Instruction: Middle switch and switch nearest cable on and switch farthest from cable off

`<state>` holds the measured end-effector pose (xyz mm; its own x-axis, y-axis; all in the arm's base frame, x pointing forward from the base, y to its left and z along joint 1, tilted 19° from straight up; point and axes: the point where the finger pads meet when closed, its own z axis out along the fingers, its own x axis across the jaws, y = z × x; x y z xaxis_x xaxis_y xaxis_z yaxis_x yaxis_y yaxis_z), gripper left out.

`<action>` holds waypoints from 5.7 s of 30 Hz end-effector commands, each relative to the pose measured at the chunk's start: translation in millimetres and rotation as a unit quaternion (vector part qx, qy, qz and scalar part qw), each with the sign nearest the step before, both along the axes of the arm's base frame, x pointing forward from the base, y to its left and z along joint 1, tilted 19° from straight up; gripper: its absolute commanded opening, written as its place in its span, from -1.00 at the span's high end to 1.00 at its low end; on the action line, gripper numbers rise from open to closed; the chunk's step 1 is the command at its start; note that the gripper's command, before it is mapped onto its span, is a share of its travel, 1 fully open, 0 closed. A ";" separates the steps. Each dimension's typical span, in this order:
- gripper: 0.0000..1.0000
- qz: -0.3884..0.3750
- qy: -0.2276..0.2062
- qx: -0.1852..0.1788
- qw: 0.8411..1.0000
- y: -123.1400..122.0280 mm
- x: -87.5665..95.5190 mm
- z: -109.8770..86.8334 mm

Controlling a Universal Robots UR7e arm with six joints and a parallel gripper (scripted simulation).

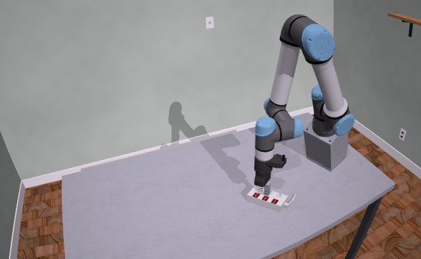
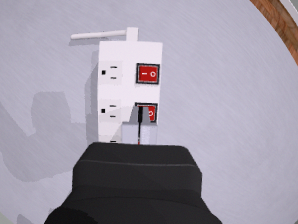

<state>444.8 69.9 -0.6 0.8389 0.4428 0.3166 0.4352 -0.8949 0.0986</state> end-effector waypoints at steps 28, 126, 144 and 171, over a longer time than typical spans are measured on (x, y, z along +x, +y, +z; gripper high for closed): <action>1.00 0.000 -0.001 0.000 1.000 0.4 3.1 -7.4; 1.00 0.000 -0.001 0.000 1.000 0.9 6.1 -16.0; 1.00 0.000 -0.001 0.000 1.000 1.0 6.3 -16.5; 1.00 0.000 -0.001 0.000 1.000 -0.3 -1.2 5.0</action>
<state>446.8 70.4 -6.9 0.8390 0.4426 0.3166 0.4350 -0.8950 0.0985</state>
